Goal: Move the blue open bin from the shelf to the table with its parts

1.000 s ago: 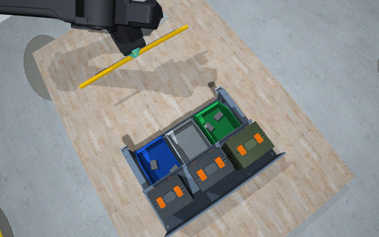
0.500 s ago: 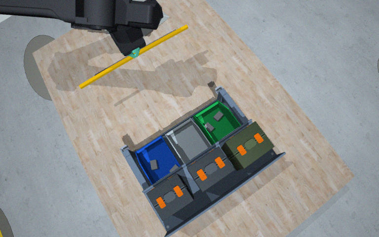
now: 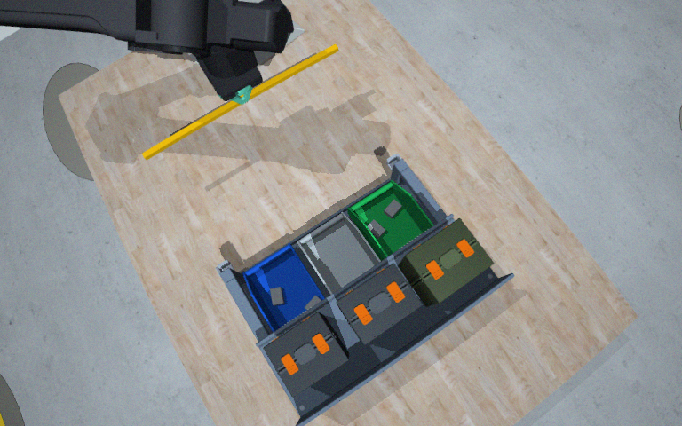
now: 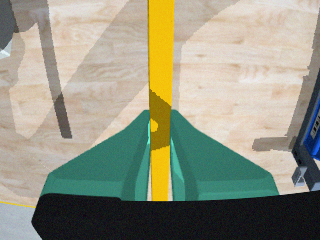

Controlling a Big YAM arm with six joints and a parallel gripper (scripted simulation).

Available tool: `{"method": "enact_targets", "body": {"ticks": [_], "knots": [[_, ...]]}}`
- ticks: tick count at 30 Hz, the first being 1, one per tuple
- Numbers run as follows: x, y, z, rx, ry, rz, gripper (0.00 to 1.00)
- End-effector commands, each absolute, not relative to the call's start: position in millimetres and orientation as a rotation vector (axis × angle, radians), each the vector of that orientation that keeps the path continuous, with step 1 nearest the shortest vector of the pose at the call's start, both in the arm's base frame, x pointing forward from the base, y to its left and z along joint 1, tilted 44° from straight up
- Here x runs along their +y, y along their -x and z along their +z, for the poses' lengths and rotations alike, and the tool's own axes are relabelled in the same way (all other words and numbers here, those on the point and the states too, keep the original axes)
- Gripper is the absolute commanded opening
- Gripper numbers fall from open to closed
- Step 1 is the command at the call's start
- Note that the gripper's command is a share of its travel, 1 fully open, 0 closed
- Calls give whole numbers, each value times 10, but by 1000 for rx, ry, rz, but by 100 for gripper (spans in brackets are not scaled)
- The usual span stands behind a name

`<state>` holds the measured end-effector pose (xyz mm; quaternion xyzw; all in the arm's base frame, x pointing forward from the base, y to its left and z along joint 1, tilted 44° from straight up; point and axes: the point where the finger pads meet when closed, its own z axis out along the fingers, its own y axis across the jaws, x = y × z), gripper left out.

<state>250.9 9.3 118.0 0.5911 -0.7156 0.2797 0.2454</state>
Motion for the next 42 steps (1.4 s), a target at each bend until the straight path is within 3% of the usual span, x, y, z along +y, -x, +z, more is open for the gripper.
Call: {"method": "enact_targets", "body": {"ticks": [1,42], "knots": [[176,-2526,1264,-1966,-1633,784,0],[-337,-2501,734,-1953,-1616,766,0]]}}
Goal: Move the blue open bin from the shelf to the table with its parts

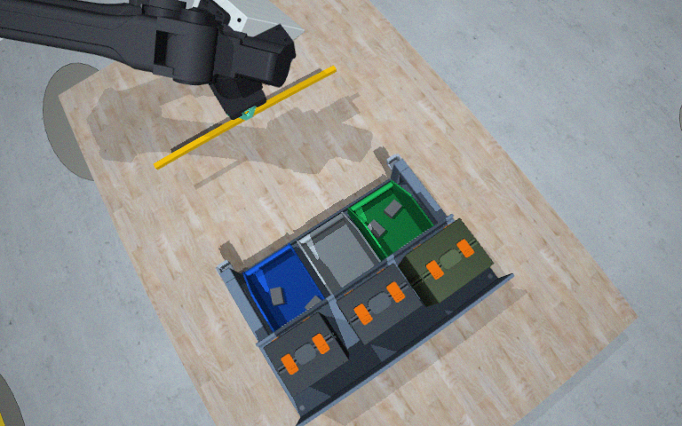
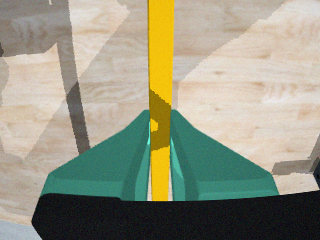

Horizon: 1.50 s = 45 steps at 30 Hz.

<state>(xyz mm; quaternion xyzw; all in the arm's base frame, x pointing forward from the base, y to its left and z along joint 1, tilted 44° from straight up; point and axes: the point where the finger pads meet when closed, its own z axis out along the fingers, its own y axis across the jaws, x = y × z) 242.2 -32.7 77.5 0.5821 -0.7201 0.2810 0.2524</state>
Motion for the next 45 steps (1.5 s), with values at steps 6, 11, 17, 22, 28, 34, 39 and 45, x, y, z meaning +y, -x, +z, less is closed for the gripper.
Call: {"method": "enact_targets", "body": {"ticks": [6,11,17,22,28,34,39,45], "knots": [[-319,-2707,792,-2000,-1638,812,0],[-533,-2488,521,-1948,-1615,762,0],[-645,-2542,437,-1966,-1616,778,0],[-716,-2476,328,-1948,-1615,760,0],[-825,-2470,216,-1947,-1615,760,0],[-911,-2494,148,-1958,-1615,770,0],[-953,-2462,80,-1948,-1615,759,0],[-1016,-2457,14,-1947,-1615,759,0]]}}
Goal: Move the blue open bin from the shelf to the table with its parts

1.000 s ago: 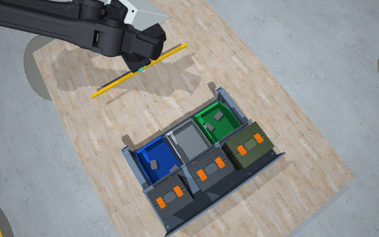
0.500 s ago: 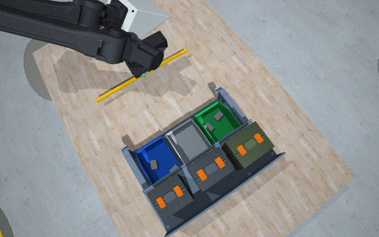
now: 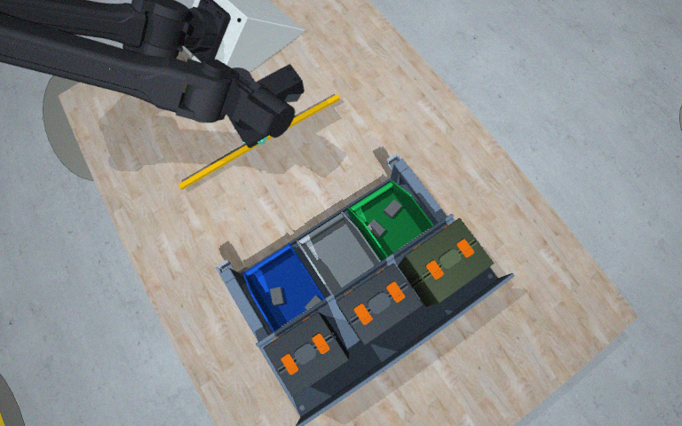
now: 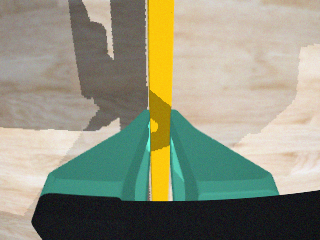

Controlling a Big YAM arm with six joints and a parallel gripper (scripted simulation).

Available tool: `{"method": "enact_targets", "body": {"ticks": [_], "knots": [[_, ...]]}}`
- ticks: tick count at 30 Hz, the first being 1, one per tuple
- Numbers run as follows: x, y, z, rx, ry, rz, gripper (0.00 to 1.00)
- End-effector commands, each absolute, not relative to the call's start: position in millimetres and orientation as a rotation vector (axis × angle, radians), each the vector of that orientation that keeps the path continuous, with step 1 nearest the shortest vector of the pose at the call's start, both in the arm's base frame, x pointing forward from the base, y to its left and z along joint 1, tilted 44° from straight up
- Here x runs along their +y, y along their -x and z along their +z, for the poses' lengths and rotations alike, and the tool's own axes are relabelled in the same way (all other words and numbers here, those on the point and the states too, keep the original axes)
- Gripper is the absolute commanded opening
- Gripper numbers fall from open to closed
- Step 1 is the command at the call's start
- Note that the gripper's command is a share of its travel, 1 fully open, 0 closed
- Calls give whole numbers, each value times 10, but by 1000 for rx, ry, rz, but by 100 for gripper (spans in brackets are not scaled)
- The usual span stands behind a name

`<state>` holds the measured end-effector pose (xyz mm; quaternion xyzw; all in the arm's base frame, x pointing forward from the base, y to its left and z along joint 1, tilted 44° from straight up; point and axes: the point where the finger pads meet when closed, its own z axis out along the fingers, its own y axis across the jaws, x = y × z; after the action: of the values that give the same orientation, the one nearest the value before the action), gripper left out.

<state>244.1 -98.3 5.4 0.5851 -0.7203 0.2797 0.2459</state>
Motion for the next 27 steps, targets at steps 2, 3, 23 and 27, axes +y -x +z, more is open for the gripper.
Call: {"method": "enact_targets", "body": {"ticks": [2,3,23,27], "knots": [[-1015,-2512,24,-1954,-1620,772,0],[-998,-2556,46,-1958,-1629,788,0],[-1056,-2536,-16,-1956,-1628,784,0],[-1056,-2535,-17,-1956,-1628,784,0]]}}
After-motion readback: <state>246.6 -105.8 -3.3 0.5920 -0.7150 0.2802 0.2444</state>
